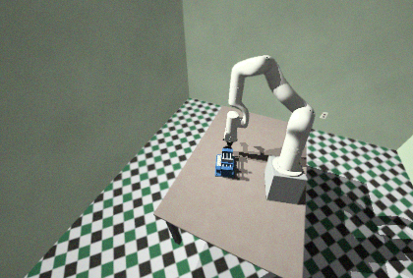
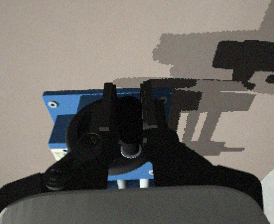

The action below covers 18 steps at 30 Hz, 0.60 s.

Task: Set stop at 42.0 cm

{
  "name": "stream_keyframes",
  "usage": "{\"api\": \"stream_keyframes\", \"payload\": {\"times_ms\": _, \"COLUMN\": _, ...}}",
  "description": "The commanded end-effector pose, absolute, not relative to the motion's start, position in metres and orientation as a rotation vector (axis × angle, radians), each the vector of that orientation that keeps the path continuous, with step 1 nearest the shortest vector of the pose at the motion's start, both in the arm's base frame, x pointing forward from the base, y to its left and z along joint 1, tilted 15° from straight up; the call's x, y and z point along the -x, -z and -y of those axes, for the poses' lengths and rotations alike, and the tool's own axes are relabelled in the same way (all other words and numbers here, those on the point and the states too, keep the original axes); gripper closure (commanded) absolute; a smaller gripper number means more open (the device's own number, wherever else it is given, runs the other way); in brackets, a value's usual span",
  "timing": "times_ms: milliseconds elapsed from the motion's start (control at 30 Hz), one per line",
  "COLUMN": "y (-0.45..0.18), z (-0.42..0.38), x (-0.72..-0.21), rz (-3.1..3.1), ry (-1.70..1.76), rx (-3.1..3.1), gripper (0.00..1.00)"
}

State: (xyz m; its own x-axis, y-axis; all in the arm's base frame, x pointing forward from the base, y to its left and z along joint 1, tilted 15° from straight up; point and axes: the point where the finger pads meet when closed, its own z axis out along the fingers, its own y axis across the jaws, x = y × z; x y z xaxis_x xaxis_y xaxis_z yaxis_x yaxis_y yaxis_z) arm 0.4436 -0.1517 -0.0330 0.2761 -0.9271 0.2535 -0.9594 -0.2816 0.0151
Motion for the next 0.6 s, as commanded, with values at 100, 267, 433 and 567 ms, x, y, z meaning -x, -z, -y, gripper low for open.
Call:
{"api": "stream_keyframes", "payload": {"times_ms": 100, "y": 0.029, "z": 0.148, "x": -0.453, "rz": 1.772, "ry": -0.291, "rx": -2.372, "gripper": 0.94}}
{"api": "stream_keyframes", "payload": {"times_ms": 267, "y": 0.029, "z": 0.146, "x": -0.46, "rz": 1.772, "ry": -0.291, "rx": -2.372, "gripper": 0.94}}
{"api": "stream_keyframes", "payload": {"times_ms": 433, "y": 0.03, "z": 0.145, "x": -0.465, "rz": 1.772, "ry": -0.291, "rx": -2.372, "gripper": 0.94}}
{"api": "stream_keyframes", "payload": {"times_ms": 567, "y": 0.036, "z": 0.143, "x": -0.475, "rz": 1.772, "ry": -0.291, "rx": -2.372, "gripper": 0.94}}
